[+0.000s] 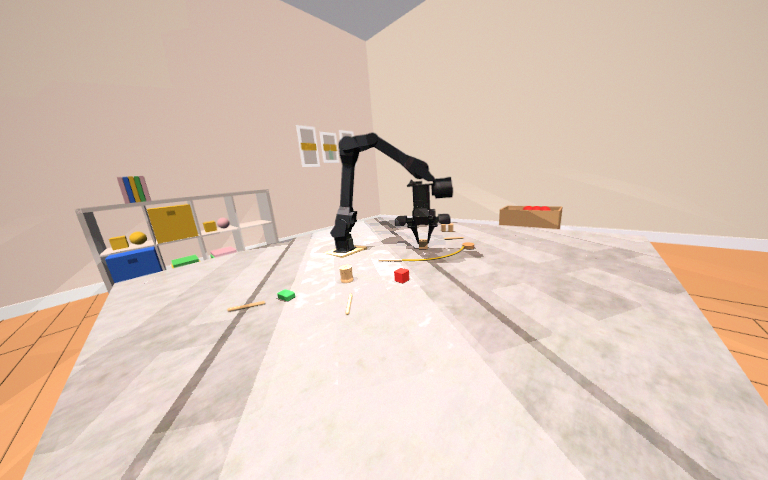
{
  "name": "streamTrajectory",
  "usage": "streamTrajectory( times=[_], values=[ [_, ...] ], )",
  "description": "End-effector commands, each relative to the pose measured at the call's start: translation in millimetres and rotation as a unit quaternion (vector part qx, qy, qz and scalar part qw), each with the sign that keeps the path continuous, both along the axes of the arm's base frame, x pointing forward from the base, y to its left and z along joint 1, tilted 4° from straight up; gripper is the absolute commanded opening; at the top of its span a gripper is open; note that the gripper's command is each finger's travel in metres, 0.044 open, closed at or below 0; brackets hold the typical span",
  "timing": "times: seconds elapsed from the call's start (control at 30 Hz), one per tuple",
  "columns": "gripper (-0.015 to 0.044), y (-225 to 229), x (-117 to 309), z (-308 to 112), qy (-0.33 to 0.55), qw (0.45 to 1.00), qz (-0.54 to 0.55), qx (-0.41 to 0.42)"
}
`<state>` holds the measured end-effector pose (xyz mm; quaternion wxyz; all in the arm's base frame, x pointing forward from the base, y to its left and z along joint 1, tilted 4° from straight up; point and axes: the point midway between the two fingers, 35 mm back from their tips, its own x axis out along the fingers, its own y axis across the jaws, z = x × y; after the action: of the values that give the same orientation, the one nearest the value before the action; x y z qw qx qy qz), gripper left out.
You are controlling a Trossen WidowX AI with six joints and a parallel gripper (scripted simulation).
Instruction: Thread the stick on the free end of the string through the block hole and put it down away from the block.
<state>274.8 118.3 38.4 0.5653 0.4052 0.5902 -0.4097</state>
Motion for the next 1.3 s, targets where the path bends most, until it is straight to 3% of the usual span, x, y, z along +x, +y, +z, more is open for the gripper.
streamTrajectory(
  times=[0.0, 0.9, 1.27],
  values=[
    [0.0, 0, 0, 1, 0.0, 1.0, 0.0, 0.0],
    [0.0, 0, 1, 15, 0.0, 1.0, 0.0, -0.002],
    [0.0, 11, -4, 12, -0.031, 0.995, 0.002, -0.099]
  ],
)
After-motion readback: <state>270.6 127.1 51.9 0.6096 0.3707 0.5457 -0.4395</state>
